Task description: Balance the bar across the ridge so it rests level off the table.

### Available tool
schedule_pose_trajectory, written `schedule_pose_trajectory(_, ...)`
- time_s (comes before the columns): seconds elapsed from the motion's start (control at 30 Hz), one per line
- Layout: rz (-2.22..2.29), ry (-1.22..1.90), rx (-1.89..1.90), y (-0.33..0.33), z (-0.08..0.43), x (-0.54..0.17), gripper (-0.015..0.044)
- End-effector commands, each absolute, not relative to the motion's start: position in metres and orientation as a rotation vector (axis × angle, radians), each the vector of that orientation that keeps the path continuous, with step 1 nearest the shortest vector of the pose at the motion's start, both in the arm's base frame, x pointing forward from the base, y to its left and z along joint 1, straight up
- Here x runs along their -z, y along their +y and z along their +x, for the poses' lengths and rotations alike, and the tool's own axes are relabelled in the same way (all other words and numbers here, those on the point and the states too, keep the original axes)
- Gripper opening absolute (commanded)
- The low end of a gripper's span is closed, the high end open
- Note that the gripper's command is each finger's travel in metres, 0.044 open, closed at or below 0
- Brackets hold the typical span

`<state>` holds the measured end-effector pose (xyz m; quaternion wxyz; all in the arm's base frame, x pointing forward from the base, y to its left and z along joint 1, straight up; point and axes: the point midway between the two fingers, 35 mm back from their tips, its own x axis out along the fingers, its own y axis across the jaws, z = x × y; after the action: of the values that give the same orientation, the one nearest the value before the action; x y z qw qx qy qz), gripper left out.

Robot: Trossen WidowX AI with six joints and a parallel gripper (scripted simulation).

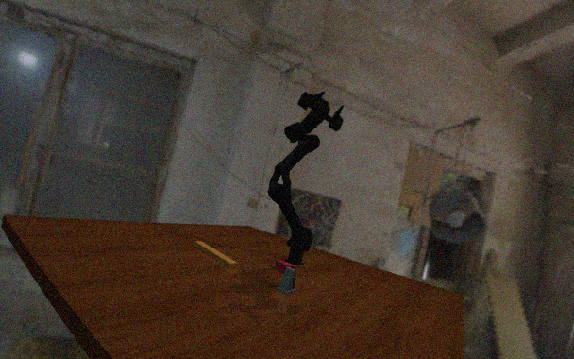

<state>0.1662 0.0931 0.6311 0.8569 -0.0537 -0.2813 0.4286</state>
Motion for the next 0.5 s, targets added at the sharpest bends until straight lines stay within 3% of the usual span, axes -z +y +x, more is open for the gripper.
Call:
schedule_pose_trajectory(0.0, -0.112, -0.591, -0.899, 0.093, 0.166, -0.631, 0.0374)
schedule_pose_trajectory(0.1, -0.104, -0.589, -0.877, 0.089, 0.163, -0.633, 0.0315)
schedule_pose_trajectory(0.47, -0.146, -0.647, -0.720, 0.072, 0.143, -0.647, 0.0315)
